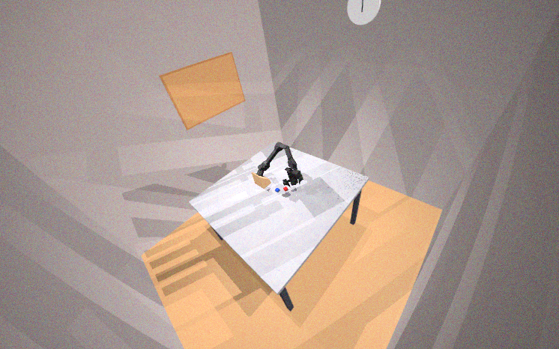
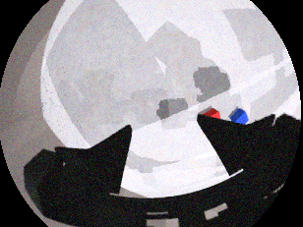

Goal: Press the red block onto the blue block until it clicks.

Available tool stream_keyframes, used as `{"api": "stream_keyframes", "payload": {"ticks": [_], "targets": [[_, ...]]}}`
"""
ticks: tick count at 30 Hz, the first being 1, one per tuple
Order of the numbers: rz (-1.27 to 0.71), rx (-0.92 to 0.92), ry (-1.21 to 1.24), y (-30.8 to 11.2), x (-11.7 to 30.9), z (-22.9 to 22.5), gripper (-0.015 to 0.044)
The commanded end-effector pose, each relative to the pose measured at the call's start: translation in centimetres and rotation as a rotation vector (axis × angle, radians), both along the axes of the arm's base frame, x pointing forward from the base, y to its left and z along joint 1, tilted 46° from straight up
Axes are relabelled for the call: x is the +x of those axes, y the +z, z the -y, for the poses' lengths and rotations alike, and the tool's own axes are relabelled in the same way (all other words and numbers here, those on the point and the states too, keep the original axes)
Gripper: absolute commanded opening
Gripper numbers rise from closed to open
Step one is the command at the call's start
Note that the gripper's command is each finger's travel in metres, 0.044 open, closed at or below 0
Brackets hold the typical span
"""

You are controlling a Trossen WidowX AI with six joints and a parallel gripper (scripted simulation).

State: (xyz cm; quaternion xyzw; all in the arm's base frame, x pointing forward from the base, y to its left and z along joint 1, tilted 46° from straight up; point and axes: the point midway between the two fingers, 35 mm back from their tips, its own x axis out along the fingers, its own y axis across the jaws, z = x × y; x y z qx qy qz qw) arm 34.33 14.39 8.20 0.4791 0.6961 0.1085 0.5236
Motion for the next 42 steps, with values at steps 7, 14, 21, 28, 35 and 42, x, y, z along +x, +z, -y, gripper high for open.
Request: {"api": "stream_keyframes", "payload": {"ticks": [7,14,21,28,35,42], "targets": [[0.262,-0.087,0.345,-4.2,-7.3,4.4,0.0440],[0.262,-0.087,0.344,-4.1,-7.3,4.3,0.0440],[0.262,-0.086,0.344,-5.2,-7.4,3.2,0.0440],[0.262,-0.086,0.344,-5.6,-7.4,2.8,0.0440],[0.262,-0.086,0.344,-6.3,-7.5,2.0,0.0440],[0.262,-0.085,0.344,-7.1,-7.6,1.3,0.0440]]}}
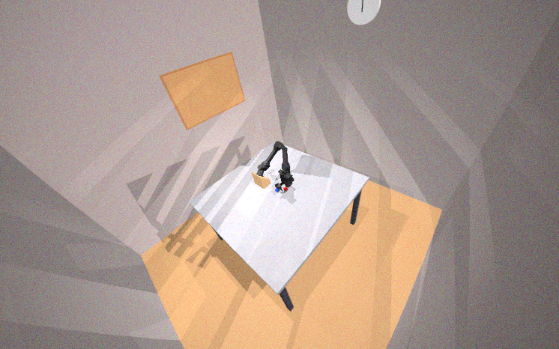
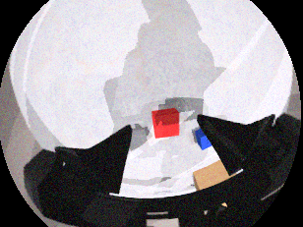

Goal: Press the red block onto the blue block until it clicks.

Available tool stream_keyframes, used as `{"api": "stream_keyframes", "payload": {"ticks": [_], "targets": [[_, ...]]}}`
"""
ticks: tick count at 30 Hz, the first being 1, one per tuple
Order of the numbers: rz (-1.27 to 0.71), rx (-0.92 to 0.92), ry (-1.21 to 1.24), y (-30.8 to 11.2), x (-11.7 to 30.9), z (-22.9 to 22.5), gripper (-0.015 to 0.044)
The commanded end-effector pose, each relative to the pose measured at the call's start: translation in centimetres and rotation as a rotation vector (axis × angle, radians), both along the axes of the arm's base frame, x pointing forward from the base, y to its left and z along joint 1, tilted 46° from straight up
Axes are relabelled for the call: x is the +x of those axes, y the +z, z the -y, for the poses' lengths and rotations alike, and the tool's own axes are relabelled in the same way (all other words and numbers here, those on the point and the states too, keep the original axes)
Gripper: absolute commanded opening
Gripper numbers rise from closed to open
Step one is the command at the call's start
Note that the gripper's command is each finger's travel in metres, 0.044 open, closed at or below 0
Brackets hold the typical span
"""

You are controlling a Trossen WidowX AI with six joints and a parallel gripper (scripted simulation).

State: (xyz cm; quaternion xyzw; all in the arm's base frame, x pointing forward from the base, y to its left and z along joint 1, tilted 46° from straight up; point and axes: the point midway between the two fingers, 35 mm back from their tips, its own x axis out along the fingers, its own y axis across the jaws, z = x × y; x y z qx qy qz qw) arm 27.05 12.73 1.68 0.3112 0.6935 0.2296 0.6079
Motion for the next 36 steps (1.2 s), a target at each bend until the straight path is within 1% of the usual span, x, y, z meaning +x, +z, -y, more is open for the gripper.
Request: {"api": "stream_keyframes", "payload": {"ticks": [1,2,14,22,25,36], "targets": [[-0.013,0.001,0.001,-0.6,-0.3,-0.5,0.0440],[-0.013,0.001,0.001,-0.6,-0.3,-0.5,0.0440],[-0.013,0.001,0.001,-0.6,-0.3,-0.5,0.0125],[-0.013,0.001,0.001,-0.6,-0.3,-0.5,0.0072],[-0.012,0.000,0.001,-0.4,-0.3,-0.3,0.0000],[-0.011,-0.013,-0.001,2.6,0.6,3.5,0.0000]]}}
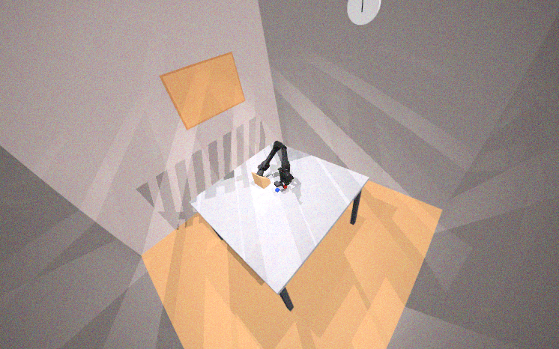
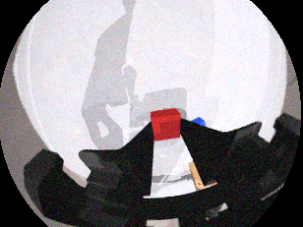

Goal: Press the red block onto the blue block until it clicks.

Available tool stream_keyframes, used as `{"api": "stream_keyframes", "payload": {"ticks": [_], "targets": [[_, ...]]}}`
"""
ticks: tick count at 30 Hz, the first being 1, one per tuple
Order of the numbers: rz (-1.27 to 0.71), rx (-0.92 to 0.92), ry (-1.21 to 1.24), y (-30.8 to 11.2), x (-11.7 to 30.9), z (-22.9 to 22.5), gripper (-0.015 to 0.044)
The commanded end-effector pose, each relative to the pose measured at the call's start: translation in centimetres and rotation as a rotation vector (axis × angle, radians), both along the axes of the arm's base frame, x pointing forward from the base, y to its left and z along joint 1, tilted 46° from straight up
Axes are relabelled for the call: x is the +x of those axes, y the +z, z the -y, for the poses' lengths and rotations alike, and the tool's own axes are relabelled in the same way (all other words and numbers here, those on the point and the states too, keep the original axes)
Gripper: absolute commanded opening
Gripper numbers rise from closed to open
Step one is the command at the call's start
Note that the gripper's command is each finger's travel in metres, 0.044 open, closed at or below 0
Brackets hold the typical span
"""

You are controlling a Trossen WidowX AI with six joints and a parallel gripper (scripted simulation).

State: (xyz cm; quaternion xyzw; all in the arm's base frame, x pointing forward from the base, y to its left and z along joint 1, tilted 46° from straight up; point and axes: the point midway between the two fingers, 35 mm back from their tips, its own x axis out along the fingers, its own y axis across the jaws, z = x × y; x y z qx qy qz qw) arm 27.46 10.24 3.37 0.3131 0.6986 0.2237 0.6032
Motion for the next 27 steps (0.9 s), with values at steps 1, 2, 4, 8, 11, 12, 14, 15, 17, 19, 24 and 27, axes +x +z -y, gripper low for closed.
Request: {"api": "stream_keyframes", "payload": {"ticks": [1,2,4,8,11,12,14,15,17,19,24,27], "targets": [[0.006,-0.008,0.003,1.2,0.2,1.4,0.0000],[0.006,-0.008,0.003,1.5,0.3,1.7,0.0000],[0.006,-0.008,0.004,2.2,0.3,2.4,0.0000],[0.005,-0.006,0.004,3.5,0.2,3.7,0.0000],[0.005,-0.004,0.005,4.5,0.1,4.7,0.0000],[0.004,-0.002,0.005,4.9,0.0,5.1,0.0000],[0.004,0.000,0.005,5.6,-0.1,5.6,0.0000],[0.004,0.001,0.006,5.7,-0.2,5.8,0.0000],[0.004,0.001,0.006,5.8,-0.2,5.9,0.0000],[0.011,0.002,0.013,5.5,-0.3,5.9,0.0000],[0.063,0.007,0.064,3.4,-1.2,6.0,0.0000],[0.095,0.011,0.096,2.2,-1.8,6.1,0.0000]]}}
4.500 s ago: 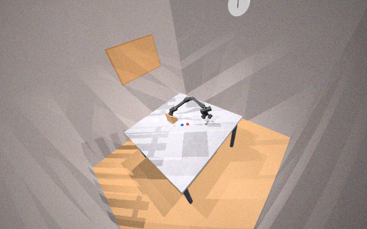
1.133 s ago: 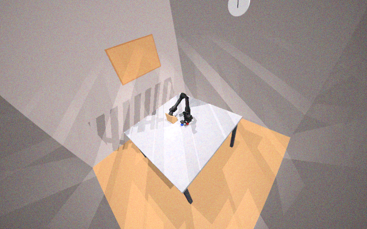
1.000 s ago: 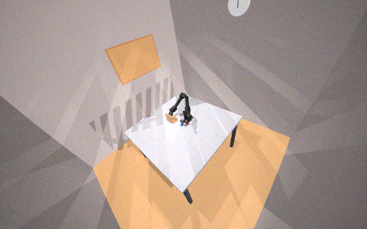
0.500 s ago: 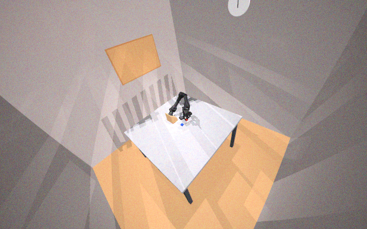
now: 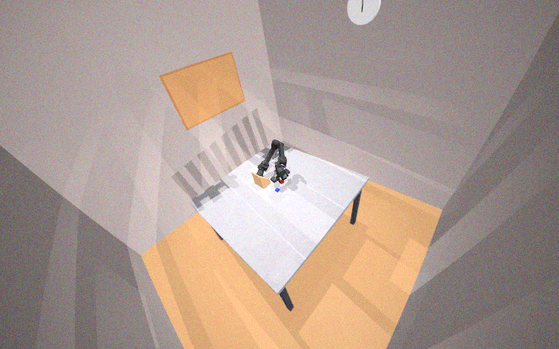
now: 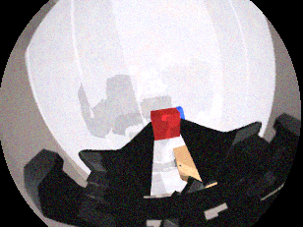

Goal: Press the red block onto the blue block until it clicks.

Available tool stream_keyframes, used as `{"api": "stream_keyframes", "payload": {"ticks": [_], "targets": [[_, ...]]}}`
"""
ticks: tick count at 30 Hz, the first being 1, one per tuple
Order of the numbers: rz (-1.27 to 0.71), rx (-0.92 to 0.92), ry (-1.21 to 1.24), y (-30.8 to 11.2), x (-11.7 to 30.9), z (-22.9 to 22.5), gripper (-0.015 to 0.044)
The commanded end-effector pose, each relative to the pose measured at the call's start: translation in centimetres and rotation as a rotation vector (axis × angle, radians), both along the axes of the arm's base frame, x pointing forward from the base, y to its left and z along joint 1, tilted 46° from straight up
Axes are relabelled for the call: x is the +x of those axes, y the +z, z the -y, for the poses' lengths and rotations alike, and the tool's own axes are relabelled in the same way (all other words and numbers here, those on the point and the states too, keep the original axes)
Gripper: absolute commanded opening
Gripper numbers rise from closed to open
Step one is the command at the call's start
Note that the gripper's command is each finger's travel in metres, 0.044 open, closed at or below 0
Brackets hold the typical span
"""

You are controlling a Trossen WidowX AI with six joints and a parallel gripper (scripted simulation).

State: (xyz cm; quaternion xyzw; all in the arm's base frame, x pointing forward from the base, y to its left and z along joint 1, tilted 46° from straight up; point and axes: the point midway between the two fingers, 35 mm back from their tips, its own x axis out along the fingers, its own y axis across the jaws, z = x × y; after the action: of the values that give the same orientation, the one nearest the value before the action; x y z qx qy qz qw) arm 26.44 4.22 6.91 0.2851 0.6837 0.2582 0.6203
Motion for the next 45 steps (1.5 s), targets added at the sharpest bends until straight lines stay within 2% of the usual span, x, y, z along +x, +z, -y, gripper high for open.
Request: {"api": "stream_keyframes", "payload": {"ticks": [1,14,45], "targets": [[0.029,0.001,0.043,-1.7,-1.1,0.1,0.0000],[0.152,0.014,0.165,-6.1,-4.3,0.2,0.0000],[0.153,0.016,0.167,-8.6,-4.7,-2.5,0.0000]]}}
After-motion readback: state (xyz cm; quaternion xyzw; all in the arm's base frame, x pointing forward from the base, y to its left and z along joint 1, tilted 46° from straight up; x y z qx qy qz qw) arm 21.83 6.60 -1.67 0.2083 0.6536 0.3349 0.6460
